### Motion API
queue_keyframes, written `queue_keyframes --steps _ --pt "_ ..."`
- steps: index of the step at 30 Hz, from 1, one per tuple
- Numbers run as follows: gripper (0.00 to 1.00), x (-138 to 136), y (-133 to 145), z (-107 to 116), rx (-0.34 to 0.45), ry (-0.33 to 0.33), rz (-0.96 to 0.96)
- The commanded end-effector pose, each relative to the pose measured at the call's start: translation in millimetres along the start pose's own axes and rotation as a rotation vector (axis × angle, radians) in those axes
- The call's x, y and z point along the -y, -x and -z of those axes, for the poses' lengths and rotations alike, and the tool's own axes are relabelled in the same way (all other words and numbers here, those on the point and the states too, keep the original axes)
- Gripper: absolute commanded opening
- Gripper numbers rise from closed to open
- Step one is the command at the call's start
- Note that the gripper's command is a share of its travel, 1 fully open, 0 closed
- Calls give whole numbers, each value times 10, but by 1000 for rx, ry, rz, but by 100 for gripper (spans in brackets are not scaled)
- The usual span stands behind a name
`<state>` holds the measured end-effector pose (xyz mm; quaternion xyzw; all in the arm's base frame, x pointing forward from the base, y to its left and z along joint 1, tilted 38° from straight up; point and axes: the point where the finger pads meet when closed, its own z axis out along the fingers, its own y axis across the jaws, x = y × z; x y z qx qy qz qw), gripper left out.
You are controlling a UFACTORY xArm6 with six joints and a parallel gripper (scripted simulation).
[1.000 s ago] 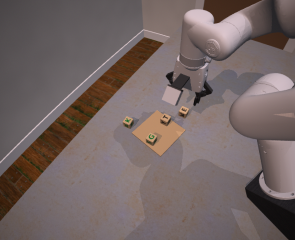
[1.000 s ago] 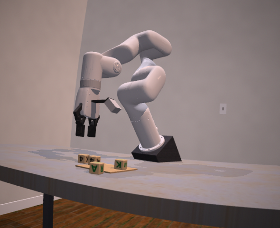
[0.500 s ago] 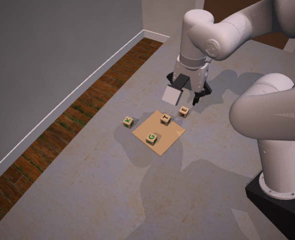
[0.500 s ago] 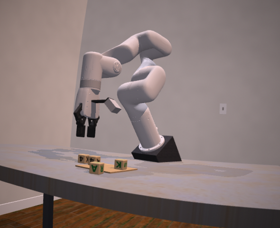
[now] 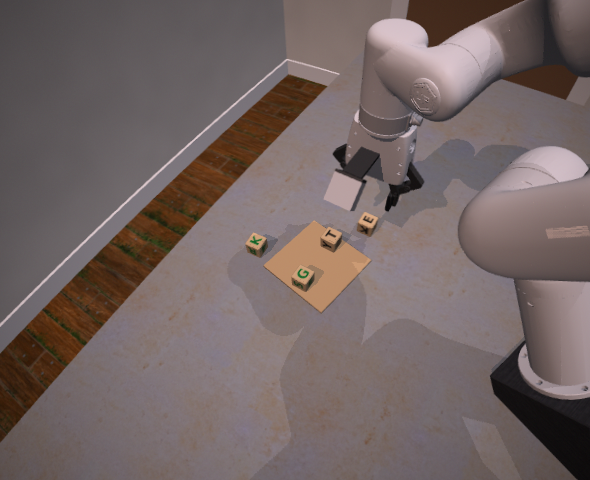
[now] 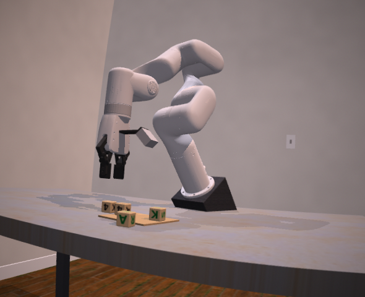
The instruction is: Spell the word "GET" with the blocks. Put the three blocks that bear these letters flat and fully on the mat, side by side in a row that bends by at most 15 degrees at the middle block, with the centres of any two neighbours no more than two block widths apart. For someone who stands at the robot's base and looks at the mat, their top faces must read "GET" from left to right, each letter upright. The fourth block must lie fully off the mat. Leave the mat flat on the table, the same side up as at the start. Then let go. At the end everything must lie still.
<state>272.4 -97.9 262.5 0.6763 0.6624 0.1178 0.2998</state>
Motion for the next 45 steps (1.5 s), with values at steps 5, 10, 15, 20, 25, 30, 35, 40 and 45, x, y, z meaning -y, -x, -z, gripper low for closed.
queue_keyframes --steps 5,10,15,20,25,30,35,40,45 --pt "69 -11 4 9 1 3 0" --pt "69 -11 4 -5 1 3 0" --pt "69 -11 5 -23 1 3 0" --pt "69 -11 6 -71 1 3 0" --pt "69 -10 7 -138 1 3 0" --pt "69 -10 9 -199 1 3 0" --pt "69 -9 10 -264 1 3 0" --pt "69 -9 12 -341 1 3 0" --pt "69 -8 14 -409 1 3 0"
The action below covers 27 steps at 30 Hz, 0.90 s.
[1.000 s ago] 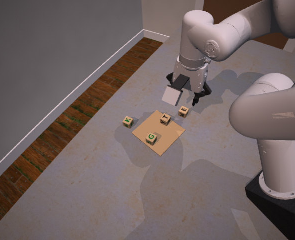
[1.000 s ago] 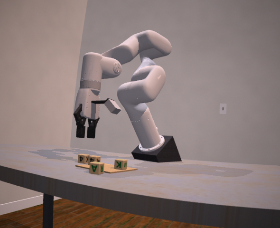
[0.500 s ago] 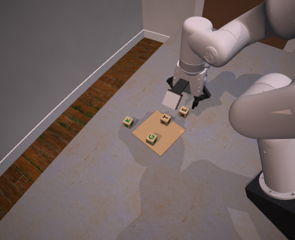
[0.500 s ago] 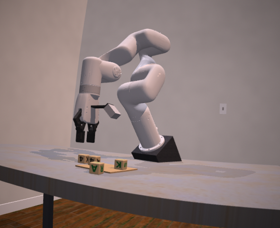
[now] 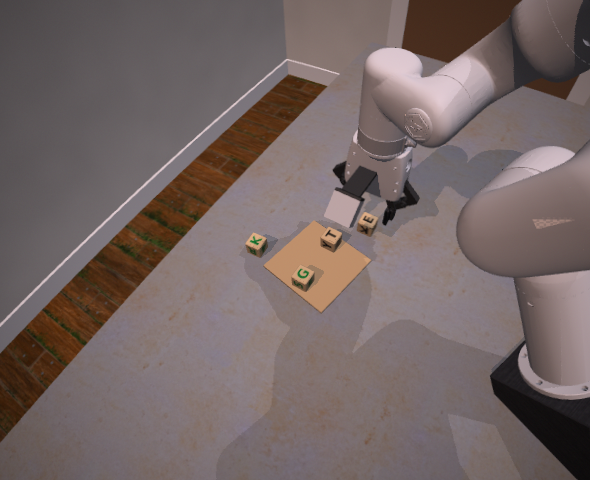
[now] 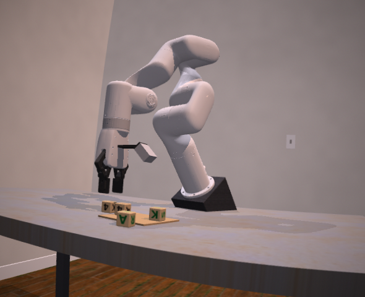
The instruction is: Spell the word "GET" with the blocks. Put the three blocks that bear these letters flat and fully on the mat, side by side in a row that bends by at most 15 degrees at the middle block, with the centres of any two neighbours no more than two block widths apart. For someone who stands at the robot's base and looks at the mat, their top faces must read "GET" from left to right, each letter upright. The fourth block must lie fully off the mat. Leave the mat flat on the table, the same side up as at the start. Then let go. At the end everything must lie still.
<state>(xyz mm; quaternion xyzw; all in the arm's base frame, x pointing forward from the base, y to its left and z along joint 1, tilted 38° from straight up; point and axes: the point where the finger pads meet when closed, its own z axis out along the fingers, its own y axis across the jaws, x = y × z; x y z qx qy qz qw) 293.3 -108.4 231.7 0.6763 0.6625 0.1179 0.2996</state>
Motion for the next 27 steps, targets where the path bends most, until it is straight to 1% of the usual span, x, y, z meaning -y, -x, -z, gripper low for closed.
queue_keyframes --steps 1,14,27 --pt "69 -15 6 -35 1 3 0" --pt "69 -14 8 -114 1 3 0" --pt "69 -14 8 -124 1 3 0"
